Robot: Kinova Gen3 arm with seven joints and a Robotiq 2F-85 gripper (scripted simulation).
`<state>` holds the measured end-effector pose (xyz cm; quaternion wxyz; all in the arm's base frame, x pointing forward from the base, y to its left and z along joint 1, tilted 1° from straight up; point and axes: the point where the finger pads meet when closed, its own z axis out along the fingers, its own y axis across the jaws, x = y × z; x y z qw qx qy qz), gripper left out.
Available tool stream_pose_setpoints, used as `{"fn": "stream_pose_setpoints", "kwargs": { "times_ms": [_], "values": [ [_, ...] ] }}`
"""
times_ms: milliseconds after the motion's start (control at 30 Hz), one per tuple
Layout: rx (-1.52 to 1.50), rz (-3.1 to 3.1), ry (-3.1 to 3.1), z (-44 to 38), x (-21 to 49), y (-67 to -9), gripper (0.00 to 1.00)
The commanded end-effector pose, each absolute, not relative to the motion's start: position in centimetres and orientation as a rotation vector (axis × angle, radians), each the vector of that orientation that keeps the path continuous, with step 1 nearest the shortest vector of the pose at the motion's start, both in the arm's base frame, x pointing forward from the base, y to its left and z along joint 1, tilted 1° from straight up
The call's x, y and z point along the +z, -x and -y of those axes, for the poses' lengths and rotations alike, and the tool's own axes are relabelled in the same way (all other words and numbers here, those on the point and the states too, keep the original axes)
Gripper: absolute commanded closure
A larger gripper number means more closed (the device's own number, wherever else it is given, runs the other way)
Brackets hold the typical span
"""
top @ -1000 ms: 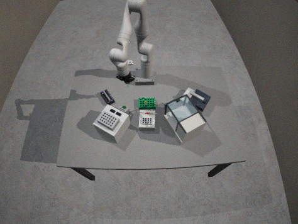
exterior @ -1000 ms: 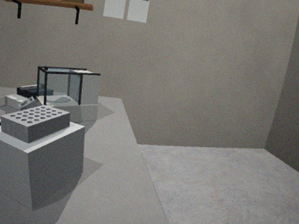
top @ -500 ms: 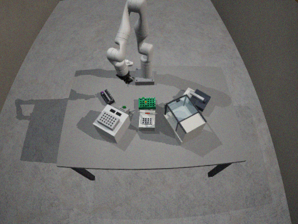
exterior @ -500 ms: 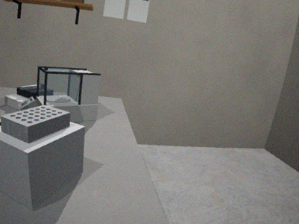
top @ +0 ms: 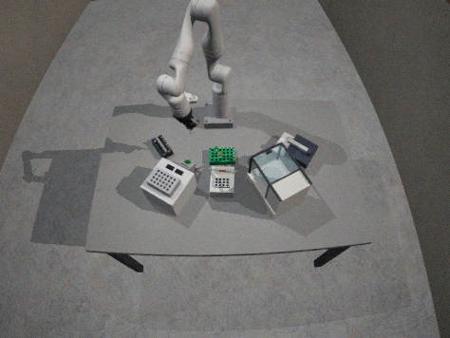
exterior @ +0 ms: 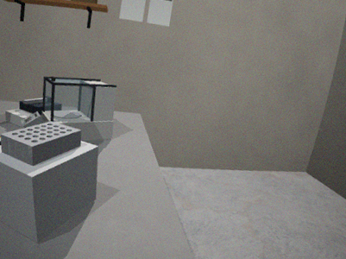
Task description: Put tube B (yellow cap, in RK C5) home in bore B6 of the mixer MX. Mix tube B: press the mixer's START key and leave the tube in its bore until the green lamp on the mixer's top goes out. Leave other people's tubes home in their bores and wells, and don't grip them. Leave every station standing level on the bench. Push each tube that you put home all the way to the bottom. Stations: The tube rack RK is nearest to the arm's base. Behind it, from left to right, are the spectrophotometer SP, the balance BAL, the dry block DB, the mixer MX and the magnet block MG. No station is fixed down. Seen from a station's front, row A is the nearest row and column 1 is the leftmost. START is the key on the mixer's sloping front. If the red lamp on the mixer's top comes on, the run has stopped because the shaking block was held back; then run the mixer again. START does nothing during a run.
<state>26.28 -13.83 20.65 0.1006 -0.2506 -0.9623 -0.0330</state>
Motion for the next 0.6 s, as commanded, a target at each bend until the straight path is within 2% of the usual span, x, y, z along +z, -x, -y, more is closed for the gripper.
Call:
{"fn": "stream_pose_setpoints", "kwargs": {
  "times_ms": [0,567],
  "values": [
    [-0.098,2.844,0.741,14.6,20.7,-27.4,0.9],
    [-0.098,2.844,0.741,17.6,20.7,-31.4,0.9]
  ]
}}
